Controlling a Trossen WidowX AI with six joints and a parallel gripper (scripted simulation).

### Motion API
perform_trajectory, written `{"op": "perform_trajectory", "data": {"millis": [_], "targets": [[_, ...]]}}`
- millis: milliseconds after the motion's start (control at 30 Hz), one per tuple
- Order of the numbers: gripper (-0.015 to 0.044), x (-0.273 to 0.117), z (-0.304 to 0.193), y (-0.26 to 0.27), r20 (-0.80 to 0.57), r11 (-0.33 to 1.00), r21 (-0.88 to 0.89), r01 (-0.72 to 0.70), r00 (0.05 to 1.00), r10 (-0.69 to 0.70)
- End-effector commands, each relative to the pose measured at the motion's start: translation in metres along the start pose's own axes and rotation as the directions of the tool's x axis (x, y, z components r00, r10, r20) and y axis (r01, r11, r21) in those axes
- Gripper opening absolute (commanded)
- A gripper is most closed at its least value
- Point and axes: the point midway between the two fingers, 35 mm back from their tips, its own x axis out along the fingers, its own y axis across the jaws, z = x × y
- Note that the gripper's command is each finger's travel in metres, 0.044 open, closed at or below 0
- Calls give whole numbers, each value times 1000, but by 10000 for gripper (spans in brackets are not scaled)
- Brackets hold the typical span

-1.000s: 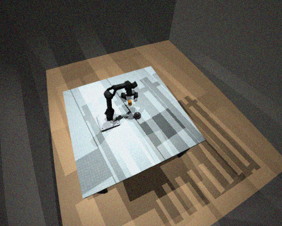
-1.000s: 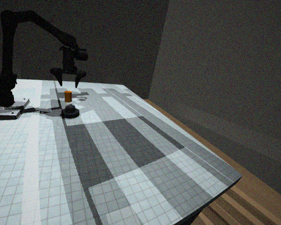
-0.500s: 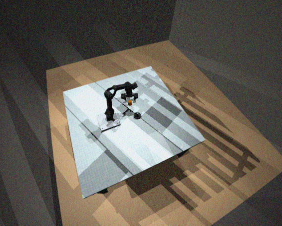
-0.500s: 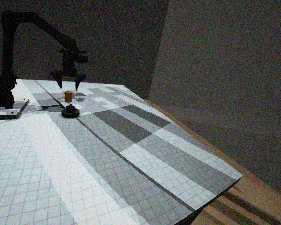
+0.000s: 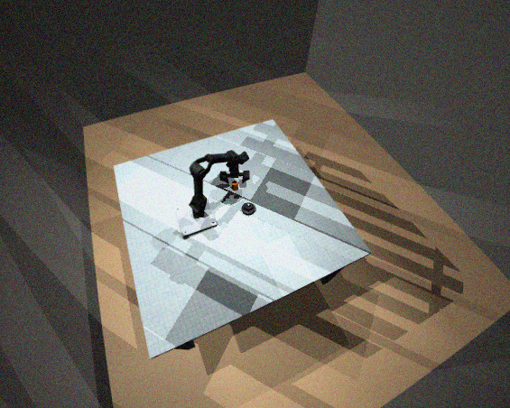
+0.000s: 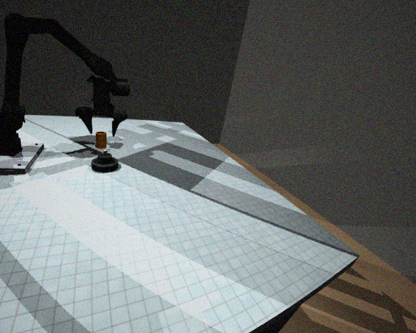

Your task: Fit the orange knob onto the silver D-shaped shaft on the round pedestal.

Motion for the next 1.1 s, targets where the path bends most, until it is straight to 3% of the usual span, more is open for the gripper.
{"op": "perform_trajectory", "data": {"millis": [0, 733, 1067], "targets": [[440, 11, -1, 2, -9, 1000, -6, -13, 1000, 13], [440, 43, -3, 4, -9, 1000, -6, -13, 1000, 13], [197, 43, -3, 4, -9, 1000, -6, -13, 1000, 13]]}}
